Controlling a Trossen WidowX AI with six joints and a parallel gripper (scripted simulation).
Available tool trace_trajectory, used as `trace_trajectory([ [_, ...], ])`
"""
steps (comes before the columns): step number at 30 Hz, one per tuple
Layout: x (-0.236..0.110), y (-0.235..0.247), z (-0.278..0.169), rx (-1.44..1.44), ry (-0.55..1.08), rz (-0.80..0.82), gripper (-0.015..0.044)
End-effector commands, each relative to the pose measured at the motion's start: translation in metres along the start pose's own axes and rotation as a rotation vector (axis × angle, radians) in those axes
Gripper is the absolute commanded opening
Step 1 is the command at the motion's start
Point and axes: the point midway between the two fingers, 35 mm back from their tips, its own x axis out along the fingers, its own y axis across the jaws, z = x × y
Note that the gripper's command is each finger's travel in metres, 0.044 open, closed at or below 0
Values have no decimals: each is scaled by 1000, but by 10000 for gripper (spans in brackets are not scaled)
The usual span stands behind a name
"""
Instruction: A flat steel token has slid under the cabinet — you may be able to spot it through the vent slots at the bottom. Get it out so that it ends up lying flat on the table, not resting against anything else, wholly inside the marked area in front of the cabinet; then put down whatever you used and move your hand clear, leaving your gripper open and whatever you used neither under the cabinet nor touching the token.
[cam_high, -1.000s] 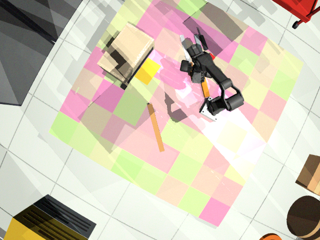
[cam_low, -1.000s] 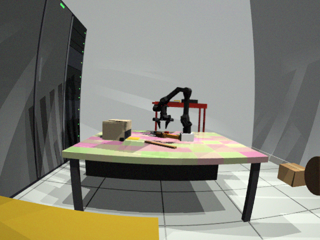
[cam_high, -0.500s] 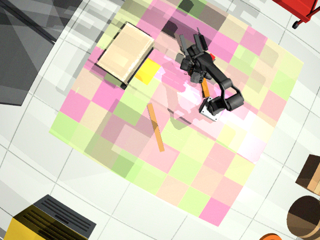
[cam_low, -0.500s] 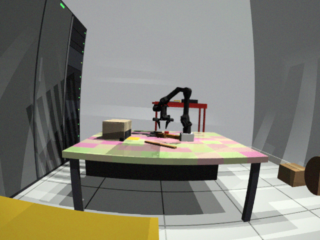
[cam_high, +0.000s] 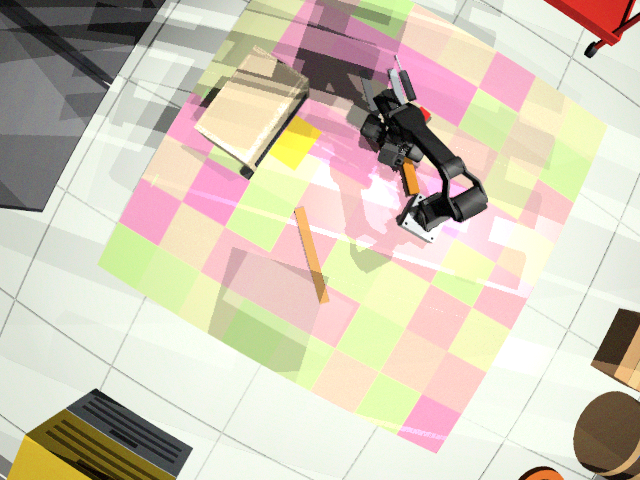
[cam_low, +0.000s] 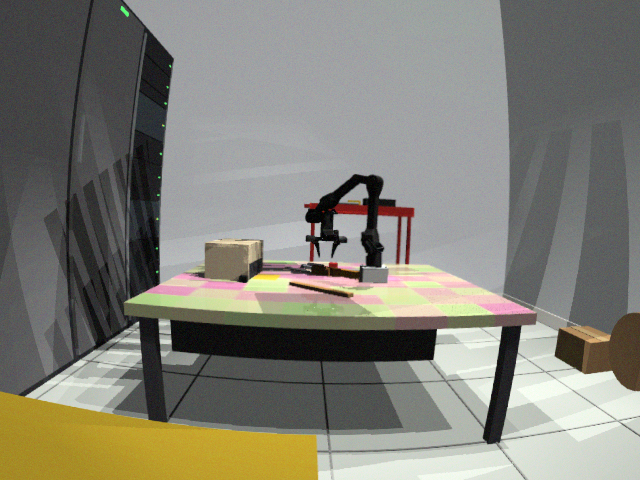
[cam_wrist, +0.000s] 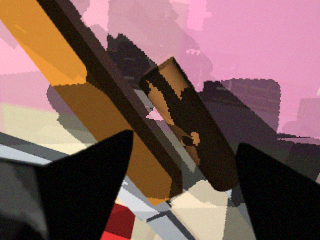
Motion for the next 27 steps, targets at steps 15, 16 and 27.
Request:
trace_trajectory([
  [15,0,0,0,149,0,3,270],
  [16,0,0,0,157,0,3,270],
  [27,0,0,0,243,0,3,270],
])
